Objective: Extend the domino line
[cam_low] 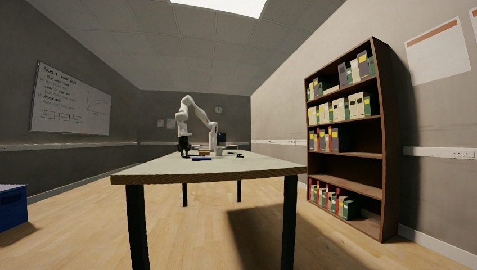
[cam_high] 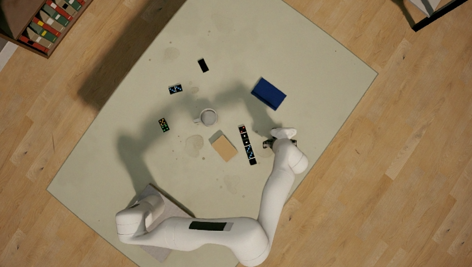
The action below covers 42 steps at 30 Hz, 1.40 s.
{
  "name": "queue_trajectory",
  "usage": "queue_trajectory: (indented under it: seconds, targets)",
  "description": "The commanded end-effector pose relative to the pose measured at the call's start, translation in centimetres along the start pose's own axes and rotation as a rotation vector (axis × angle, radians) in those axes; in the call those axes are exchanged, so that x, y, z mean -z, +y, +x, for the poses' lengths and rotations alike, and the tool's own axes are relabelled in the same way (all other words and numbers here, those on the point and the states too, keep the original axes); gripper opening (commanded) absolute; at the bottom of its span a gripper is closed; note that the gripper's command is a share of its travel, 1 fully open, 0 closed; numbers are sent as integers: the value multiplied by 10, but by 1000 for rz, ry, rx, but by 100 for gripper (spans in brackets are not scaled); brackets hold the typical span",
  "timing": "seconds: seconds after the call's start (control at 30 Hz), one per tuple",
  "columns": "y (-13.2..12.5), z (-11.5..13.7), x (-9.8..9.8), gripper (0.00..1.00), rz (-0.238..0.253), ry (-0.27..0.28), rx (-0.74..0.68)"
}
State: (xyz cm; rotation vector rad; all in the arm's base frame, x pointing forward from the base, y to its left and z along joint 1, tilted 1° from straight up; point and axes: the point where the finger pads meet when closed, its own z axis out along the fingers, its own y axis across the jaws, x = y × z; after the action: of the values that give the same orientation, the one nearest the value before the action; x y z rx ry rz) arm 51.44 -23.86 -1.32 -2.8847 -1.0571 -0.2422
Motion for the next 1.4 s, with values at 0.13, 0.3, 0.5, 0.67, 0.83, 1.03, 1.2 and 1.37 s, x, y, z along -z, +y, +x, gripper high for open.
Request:
queue_trajectory:
  seconds: [0.13,0.3,0.5,0.67,0.83,1.03,1.2,1.37]
  targets:
    - [-1,0,-1,35,3,-1,1]
    - [-1,0,-1,35,3,-1,1]
    - [-1,0,-1,35,3,-1,1]
    - [-1,0,-1,35,3,-1,1]
    - [-1,0,-1,35,3,-1,1]
    - [-1,0,-1,49,3,-1,1]
    - [-1,0,-1,49,3,-1,1]
    - [-1,0,-1,49,3,-1,1]
